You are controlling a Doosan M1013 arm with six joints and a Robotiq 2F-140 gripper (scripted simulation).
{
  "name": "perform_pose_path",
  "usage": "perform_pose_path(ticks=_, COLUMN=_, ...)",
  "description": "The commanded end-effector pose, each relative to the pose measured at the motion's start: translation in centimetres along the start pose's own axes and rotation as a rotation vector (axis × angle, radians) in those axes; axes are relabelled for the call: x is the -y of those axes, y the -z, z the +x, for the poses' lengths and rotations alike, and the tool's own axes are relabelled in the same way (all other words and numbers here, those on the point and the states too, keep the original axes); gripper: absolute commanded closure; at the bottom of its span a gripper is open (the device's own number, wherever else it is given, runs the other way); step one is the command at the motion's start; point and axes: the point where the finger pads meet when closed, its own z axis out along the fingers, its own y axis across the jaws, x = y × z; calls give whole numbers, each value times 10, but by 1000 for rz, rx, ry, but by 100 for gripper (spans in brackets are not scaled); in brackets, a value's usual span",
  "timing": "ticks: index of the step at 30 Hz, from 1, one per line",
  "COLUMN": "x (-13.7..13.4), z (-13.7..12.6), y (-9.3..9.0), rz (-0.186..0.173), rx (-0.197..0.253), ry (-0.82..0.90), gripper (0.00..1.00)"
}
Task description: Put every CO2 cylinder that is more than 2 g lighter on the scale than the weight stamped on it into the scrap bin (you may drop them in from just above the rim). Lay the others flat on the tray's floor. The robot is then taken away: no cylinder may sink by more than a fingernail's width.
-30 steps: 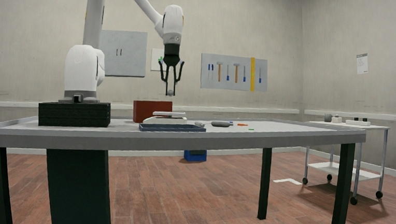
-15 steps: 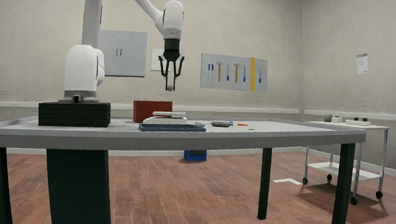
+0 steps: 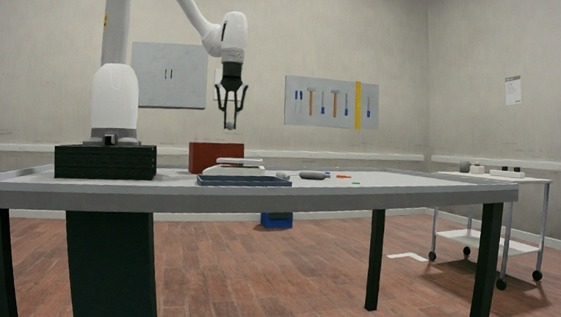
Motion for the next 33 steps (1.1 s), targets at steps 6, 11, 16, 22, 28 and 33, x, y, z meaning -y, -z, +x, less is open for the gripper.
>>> perform_pose_path(ticks=6, x=54, z=86, y=0, rz=2, rx=10, ry=-9, gripper=90)
perform_pose_path(ticks=11, x=54, z=86, y=0, rz=2, rx=10, ry=-9, gripper=90)
perform_pose_path(ticks=16, x=56, z=84, y=-5, rz=4, rx=9, ry=-12, gripper=90)
perform_pose_path(ticks=22, x=56, z=84, y=-12, rz=3, rx=8, ry=-12, gripper=90)
perform_pose_path(ticks=28, x=56, z=84, y=-18, rz=3, rx=8, ry=-12, gripper=90)
perform_pose_path(ticks=33, x=56, z=84, y=-26, rz=3, rx=8, ry=-12, gripper=90)
